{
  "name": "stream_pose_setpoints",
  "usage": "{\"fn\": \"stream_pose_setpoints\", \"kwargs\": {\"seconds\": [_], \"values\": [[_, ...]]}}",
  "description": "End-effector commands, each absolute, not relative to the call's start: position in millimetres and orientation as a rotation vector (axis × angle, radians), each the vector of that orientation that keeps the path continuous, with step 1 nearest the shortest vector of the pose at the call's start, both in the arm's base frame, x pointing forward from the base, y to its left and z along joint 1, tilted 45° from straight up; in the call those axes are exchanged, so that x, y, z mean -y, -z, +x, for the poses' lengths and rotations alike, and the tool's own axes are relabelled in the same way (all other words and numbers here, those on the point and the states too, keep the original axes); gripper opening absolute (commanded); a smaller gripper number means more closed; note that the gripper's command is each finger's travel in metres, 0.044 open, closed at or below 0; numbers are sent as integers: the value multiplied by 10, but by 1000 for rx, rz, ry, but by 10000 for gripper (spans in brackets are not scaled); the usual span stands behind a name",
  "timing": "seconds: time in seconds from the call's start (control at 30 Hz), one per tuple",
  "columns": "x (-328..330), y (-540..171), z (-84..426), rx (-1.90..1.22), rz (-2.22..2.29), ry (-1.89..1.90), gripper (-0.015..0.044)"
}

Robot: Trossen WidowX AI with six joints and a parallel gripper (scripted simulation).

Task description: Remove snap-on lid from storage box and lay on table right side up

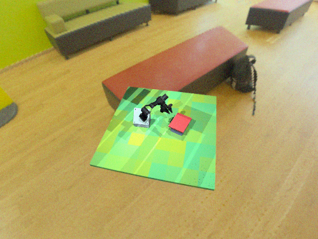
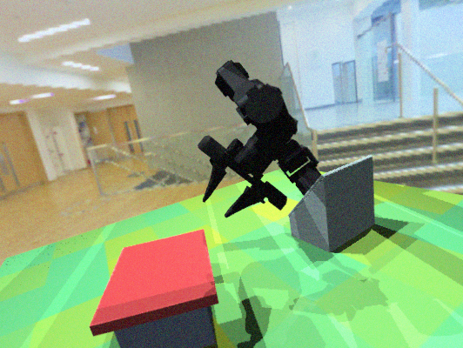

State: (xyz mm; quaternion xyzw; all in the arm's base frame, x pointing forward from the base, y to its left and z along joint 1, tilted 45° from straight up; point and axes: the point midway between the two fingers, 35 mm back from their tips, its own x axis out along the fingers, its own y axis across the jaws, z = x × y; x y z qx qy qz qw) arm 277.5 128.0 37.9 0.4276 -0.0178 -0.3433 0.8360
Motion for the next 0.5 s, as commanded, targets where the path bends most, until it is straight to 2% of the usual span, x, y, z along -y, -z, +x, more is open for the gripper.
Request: {"fn": "stream_pose_setpoints", "kwargs": {"seconds": [0.0,0.27,0.47], "values": [[-1309,-327,2694,27,882,699,235],[-1301,-315,2697,27,882,699,235],[-1028,-11,2737,26,882,700,235]]}}
